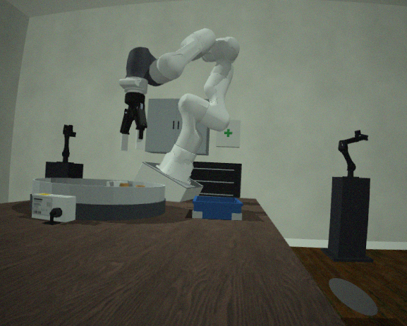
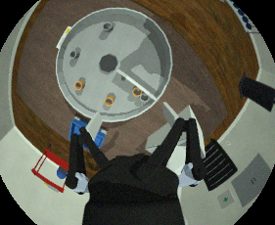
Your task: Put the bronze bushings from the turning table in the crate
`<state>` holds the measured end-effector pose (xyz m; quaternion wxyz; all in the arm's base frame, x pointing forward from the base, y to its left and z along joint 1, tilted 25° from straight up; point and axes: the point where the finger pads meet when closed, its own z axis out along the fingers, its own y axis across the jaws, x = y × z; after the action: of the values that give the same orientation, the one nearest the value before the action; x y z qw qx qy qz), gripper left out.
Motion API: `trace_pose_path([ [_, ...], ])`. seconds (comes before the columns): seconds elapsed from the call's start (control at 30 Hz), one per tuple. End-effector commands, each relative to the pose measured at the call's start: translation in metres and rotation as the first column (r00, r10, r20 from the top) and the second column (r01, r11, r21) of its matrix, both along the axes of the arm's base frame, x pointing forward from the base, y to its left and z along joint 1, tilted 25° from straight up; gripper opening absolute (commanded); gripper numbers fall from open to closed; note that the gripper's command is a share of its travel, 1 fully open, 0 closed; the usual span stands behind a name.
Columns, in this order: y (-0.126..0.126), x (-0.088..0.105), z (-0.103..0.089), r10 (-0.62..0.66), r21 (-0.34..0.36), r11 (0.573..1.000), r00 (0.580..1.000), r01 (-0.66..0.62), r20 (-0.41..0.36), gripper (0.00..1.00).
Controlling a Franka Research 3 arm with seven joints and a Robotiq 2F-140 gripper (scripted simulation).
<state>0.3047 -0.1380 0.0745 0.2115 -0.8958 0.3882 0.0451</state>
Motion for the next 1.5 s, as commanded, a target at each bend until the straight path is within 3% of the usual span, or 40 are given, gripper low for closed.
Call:
trace_pose_path([
  [0.0,-0.0012,-0.0007,-0.0009,-0.012,0.000,1.000,1.000,0.012,-0.003,0.07],
  [1.47,-0.0012,-0.0007,-0.0009,-0.012,0.000,1.000,1.000,0.012,-0.003,0.09],
])
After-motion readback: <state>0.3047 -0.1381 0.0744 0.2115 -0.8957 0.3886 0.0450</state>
